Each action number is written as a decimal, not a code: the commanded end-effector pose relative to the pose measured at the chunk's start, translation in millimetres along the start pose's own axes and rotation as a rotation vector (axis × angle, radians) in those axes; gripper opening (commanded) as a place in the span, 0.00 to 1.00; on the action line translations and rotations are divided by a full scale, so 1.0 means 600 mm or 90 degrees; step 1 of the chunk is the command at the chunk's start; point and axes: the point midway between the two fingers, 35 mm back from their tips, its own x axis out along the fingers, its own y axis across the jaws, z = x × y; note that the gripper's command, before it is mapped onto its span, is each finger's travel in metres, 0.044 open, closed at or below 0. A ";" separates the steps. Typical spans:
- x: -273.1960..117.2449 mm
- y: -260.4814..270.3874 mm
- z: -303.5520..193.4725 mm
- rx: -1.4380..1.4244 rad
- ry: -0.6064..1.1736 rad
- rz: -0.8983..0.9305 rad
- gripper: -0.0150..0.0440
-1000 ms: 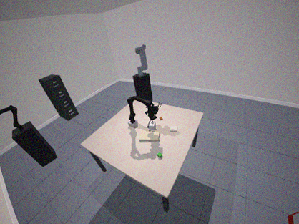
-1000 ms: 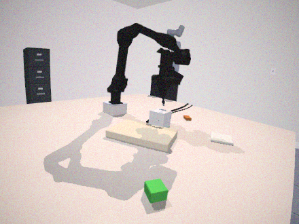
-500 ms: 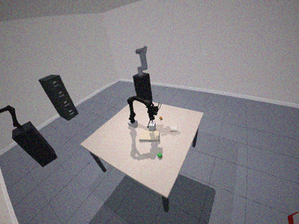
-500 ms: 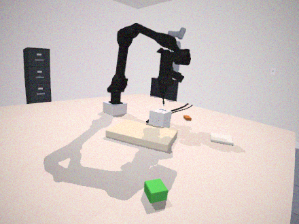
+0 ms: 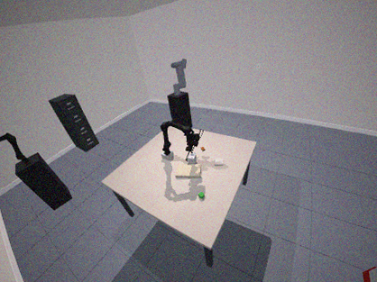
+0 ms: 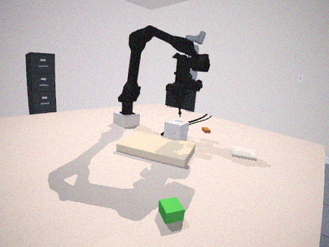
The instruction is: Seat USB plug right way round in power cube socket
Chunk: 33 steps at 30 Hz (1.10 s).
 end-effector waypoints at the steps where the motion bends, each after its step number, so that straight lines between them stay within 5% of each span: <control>1: 0.000 0.000 0.000 0.070 0.000 0.000 0.25; 33: 0.000 0.000 0.000 0.603 0.000 0.000 0.25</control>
